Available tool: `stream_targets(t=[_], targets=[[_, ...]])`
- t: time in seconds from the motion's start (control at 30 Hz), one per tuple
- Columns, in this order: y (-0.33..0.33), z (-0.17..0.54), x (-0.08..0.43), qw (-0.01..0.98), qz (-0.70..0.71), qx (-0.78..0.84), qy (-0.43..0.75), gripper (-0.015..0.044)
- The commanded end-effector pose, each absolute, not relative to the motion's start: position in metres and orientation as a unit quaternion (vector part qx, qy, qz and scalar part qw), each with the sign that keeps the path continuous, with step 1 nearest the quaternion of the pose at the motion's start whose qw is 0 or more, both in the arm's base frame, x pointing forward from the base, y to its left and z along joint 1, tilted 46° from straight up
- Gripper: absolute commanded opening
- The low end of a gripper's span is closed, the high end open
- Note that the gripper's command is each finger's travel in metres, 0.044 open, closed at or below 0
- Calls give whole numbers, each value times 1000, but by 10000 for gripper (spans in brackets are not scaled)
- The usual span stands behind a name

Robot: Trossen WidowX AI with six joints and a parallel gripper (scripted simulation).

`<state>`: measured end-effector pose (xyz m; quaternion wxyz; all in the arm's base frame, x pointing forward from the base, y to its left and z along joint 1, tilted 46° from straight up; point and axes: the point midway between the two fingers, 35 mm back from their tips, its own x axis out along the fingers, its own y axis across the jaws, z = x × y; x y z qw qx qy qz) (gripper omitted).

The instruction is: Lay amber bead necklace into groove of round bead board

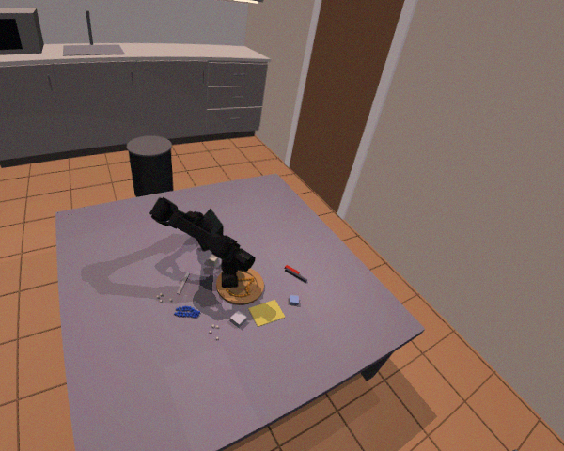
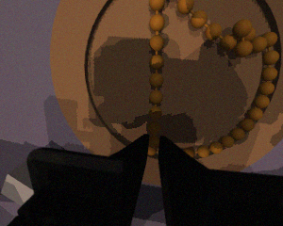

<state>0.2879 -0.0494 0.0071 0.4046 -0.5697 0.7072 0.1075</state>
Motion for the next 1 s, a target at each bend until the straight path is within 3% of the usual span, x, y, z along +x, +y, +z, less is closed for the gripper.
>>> stream_targets(t=[0.0,0.97], targets=[[-49,7,288,405,107,-570,707,0],[-46,13,273,400,110,-572,708,0]])
